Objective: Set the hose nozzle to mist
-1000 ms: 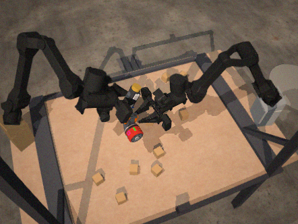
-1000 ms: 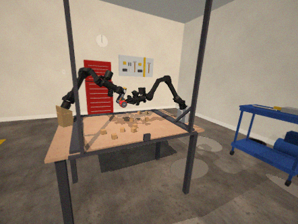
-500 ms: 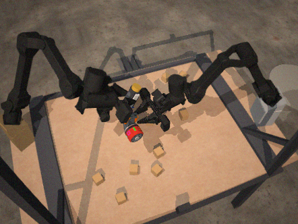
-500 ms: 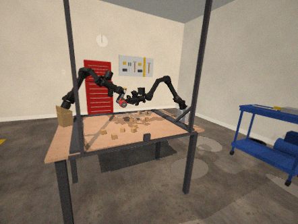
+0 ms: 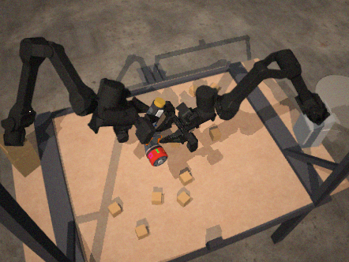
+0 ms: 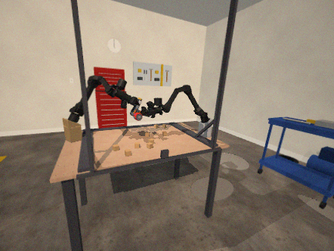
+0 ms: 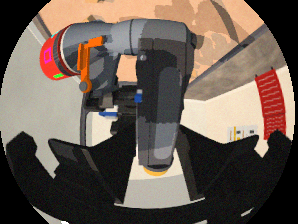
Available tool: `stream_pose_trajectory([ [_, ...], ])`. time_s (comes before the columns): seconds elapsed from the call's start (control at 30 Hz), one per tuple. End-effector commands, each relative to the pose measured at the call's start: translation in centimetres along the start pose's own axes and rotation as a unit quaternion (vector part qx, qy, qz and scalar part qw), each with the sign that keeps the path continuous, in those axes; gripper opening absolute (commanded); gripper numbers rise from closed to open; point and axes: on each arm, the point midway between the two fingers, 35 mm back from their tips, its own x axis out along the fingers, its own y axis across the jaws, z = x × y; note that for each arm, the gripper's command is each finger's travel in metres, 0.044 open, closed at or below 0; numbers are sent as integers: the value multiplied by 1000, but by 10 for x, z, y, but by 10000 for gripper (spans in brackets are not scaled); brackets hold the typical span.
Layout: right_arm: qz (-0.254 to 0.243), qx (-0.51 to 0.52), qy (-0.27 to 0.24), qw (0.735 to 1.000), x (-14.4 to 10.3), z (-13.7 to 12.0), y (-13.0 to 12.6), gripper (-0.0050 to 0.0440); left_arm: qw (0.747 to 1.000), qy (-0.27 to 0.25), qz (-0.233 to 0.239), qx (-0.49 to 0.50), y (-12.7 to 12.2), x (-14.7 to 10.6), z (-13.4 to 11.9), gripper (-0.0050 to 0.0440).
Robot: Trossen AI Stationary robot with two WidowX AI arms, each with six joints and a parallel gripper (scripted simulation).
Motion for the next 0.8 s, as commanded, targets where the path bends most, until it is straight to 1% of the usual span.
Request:
stream_pose_trajectory([
  [0.0,-3,-6,-17,1000,0,17,-5,172,1000,8,6,-19,-2,-4,-12,165],
  [0.47,-2,-9,-19,1000,-1,19,-19,172,1000,8,6,-19,-2,-4,-12,165],
  [0.77,-7,-11,-20,1000,-3,20,-23,172,1000,8,6,-19,-2,-4,-12,165],
])
